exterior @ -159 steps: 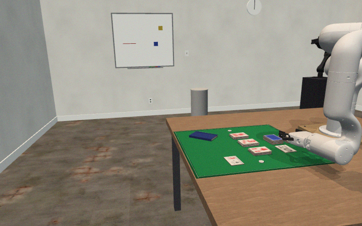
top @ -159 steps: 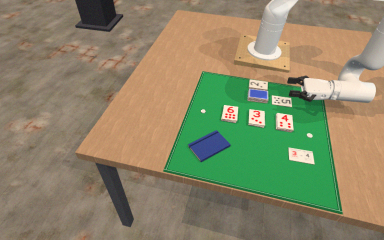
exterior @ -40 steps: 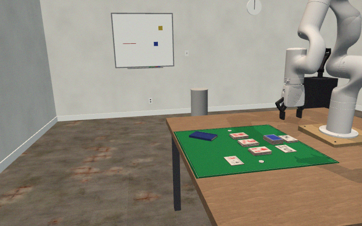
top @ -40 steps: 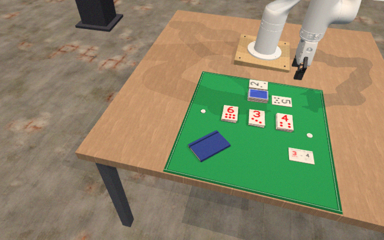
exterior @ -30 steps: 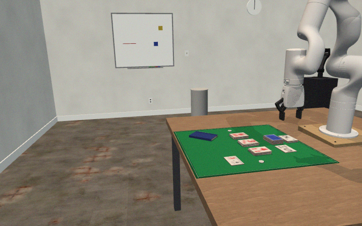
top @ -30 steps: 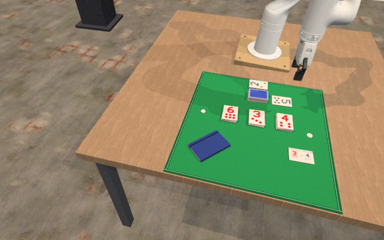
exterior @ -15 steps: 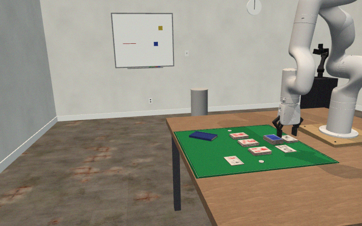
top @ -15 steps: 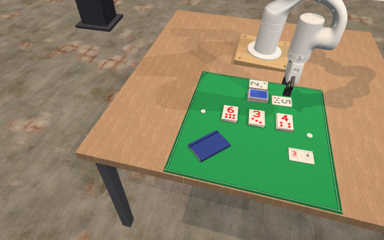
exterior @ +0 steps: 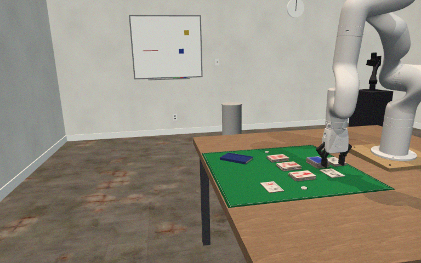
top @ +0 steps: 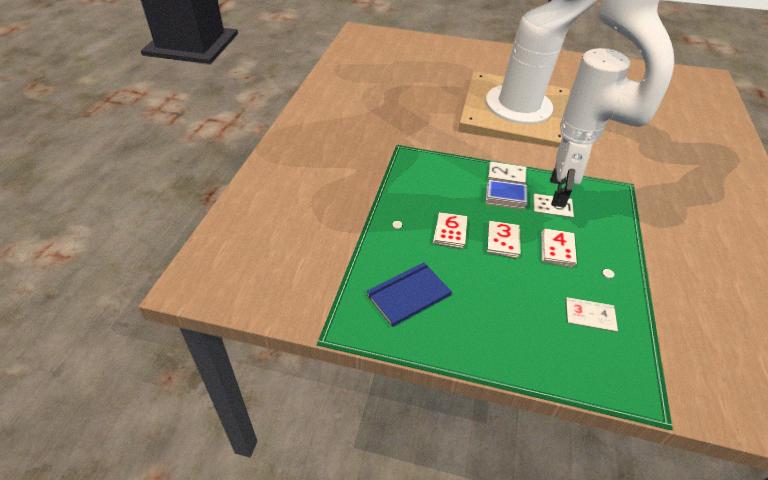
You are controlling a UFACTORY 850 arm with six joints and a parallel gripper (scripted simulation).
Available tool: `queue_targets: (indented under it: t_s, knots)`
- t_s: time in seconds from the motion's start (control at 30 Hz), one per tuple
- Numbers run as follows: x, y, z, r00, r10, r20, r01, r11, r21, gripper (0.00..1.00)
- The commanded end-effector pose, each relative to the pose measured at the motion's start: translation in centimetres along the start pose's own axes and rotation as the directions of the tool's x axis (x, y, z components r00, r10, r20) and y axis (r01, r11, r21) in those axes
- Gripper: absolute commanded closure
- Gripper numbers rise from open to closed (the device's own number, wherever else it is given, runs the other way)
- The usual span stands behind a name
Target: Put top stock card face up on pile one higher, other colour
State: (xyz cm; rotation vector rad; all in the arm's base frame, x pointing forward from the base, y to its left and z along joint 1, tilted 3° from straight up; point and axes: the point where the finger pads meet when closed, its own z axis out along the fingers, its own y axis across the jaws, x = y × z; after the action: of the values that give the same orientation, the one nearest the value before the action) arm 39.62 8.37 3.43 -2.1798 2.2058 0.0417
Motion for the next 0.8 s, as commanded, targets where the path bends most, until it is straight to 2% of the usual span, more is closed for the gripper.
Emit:
queue_targets:
  t_s: [0.0, 0.33, 0.77]
  knots:
    - [0.0, -0.1, 0.2, 1.0, 0.001, 0.0, -0.001, 1.0, 0.002, 0.14]
    - [0.0, -0.1, 1.6, 1.0, 0.001, 0.0, -0.001, 1.0, 0.002, 0.14]
    - [0.0, -0.1, 2.1, 1.0, 0.001, 0.0, -0.001, 1.0, 0.002, 0.14]
